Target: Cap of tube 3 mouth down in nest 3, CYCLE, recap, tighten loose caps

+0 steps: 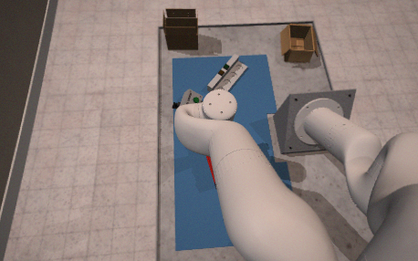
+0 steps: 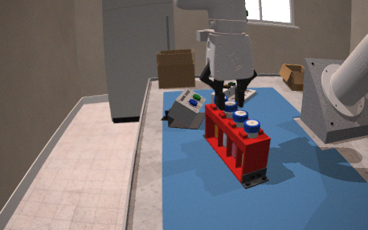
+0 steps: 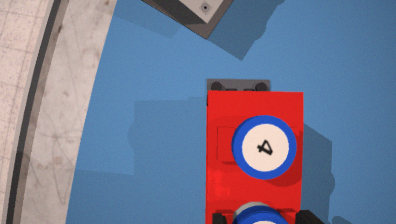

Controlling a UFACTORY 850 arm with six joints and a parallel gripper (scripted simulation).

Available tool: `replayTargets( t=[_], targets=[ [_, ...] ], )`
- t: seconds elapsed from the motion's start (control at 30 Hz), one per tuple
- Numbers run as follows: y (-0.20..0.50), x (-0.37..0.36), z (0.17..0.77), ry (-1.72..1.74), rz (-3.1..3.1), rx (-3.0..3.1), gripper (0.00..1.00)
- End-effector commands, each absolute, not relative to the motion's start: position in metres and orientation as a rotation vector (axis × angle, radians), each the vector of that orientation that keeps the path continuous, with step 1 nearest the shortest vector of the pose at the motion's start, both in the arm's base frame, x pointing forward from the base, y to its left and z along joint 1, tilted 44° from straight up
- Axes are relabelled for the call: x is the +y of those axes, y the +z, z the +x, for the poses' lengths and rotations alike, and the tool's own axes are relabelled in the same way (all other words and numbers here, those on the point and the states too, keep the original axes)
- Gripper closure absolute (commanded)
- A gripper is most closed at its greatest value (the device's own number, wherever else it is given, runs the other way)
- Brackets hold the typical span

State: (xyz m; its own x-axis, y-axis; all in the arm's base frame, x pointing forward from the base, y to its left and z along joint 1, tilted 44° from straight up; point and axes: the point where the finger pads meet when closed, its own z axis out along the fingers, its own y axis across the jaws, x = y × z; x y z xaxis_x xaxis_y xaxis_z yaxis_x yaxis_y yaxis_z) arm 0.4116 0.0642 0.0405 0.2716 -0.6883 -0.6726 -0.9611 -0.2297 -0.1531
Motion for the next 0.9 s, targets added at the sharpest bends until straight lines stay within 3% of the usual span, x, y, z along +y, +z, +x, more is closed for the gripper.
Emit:
replayTargets(
  t=[0.0,0.27,0.3,0.87],
  targets=[
    [0.0421,0.0625,0.4125,0.657,-1.996,1.492,0.54],
    [0.0432,0.0613,0.4126,0.657,-1.996,1.492,0.54],
    [0.0432,0.0613,0.4126,0.657,-1.996,1.492,1.0],
    [0.0497,0.0551,0.4131,0.657,-1.996,1.492,1.0]
  ],
)
